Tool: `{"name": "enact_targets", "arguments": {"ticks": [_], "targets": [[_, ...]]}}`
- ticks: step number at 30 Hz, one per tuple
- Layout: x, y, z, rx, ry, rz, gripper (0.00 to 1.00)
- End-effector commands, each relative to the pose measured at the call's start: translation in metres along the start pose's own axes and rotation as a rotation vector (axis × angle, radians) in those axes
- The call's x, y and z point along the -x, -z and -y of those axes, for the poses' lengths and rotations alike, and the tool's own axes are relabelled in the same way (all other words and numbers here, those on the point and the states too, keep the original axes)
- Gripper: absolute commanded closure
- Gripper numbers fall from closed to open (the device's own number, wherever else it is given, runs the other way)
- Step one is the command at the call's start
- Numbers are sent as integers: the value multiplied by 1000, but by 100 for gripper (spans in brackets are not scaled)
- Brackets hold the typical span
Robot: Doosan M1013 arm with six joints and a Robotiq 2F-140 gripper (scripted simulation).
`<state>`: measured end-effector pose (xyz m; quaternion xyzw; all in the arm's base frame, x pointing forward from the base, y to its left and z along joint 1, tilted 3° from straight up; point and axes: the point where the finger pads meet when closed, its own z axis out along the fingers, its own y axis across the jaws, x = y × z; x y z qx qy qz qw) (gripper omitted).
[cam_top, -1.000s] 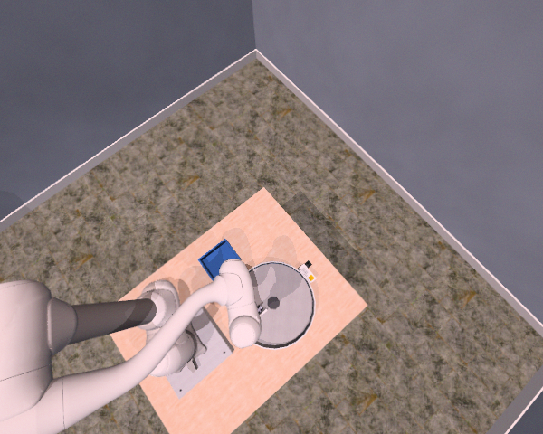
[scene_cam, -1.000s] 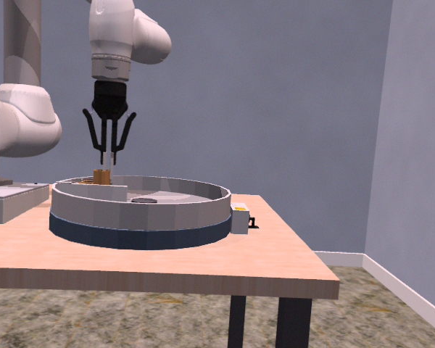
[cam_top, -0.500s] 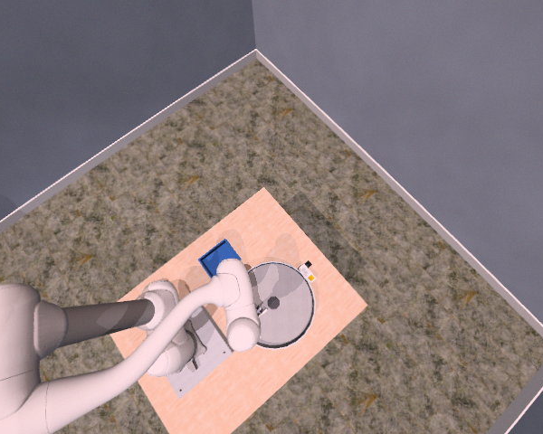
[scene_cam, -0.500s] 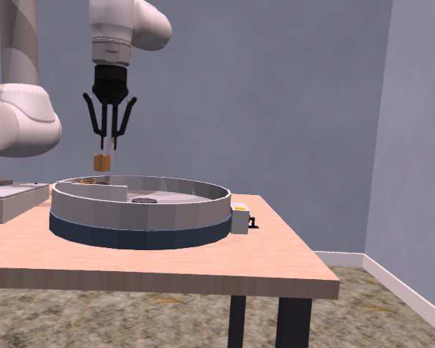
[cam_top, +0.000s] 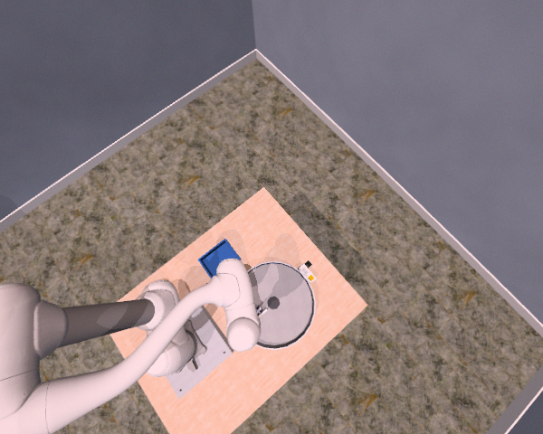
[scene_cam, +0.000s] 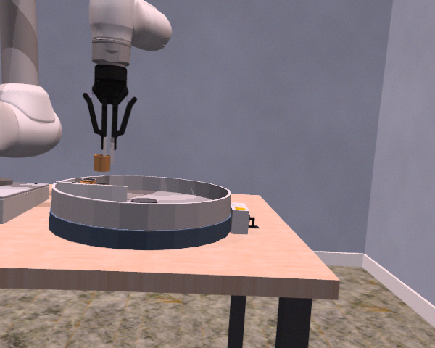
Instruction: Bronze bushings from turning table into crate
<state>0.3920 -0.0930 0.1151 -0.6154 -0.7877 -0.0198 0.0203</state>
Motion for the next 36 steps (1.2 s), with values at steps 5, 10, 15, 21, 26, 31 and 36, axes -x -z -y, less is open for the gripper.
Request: {"name": "enact_targets", "arguments": {"ticks": [5,10,15,21,26,31,36], "targets": [[0,0,0,0,0,0,100],[0,0,0,0,0,0,100],[0,0,0,0,0,0,100],[-1,0,0,0,0,0,100],[-9,0,-2,0,0,0,100],[-20,0,-5,0,0,0,100],[-51,0,-14,0,0,0,100]]}}
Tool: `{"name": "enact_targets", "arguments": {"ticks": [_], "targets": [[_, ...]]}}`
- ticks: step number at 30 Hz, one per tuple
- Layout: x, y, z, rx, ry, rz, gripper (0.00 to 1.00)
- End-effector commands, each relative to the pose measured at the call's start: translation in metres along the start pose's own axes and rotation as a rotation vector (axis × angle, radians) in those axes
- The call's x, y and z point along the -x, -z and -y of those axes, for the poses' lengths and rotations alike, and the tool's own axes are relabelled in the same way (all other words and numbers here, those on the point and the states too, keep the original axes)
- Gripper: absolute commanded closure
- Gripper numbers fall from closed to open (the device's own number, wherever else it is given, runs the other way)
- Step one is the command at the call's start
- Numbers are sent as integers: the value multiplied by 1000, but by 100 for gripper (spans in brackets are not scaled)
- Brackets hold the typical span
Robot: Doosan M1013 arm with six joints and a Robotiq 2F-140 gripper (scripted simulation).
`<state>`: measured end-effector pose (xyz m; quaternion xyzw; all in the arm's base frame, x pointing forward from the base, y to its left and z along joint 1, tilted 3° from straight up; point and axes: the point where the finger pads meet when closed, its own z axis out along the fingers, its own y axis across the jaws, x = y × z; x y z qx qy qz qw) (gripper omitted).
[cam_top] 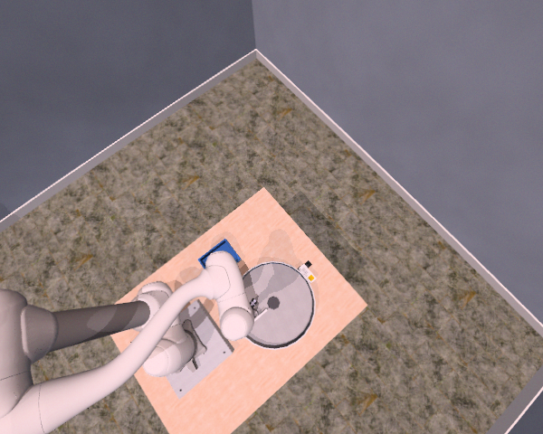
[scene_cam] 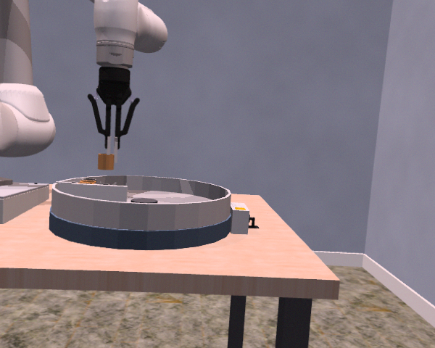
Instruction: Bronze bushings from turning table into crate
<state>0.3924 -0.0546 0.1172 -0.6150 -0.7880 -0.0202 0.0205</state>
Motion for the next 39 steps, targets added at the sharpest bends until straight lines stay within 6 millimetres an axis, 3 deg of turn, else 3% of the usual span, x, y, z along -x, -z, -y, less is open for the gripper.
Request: {"name": "enact_targets", "arguments": {"ticks": [1,9,11,26,28,34,39], "targets": [[-22,0,-6,0,-1,1,100],[-98,0,-27,0,-1,1,100],[-98,0,-27,0,-1,1,100],[-247,0,-67,0,-1,1,100],[-247,0,-67,0,-1,1,100],[-280,0,-76,0,-1,1,100],[-290,0,-79,0,-1,1,100]]}}
